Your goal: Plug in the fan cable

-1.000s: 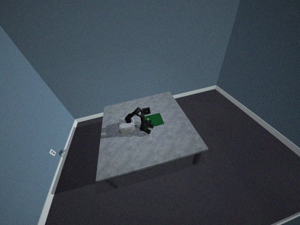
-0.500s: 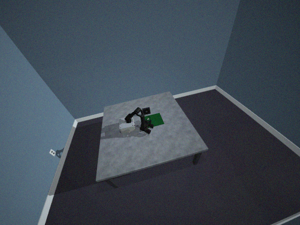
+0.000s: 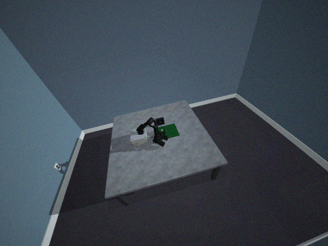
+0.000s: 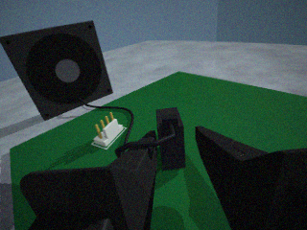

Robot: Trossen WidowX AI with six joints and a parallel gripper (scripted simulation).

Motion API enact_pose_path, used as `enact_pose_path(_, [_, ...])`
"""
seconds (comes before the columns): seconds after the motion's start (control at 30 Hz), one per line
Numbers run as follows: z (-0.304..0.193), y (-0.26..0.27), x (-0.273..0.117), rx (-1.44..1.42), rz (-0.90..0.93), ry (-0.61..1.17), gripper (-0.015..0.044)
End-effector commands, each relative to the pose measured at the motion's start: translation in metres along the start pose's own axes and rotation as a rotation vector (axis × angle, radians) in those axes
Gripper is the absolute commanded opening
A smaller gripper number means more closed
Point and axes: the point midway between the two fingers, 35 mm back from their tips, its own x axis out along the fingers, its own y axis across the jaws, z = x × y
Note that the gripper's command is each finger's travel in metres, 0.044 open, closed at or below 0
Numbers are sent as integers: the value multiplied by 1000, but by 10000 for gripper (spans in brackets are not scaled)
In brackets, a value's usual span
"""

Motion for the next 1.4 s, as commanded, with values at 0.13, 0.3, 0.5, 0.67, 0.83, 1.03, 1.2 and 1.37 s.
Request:
enact_pose_path(0.13, [0,0,0,0,0,0,140])
enact_pose_path(0.3, [-2,-1,-7,1,-8,16,140])
enact_pose_path(0.5, [-3,-3,-18,3,-17,39,140])
enact_pose_path(0.67, [-3,-3,-28,5,-21,53,140])
enact_pose_path(0.83, [-1,-3,-38,7,-21,63,140])
enact_pose_path(1.03, [3,-2,-50,8,-18,69,140])
enact_pose_path(1.2, [8,-1,-60,9,-14,67,140])
enact_pose_path(1.37, [15,-1,-71,8,-9,59,140])
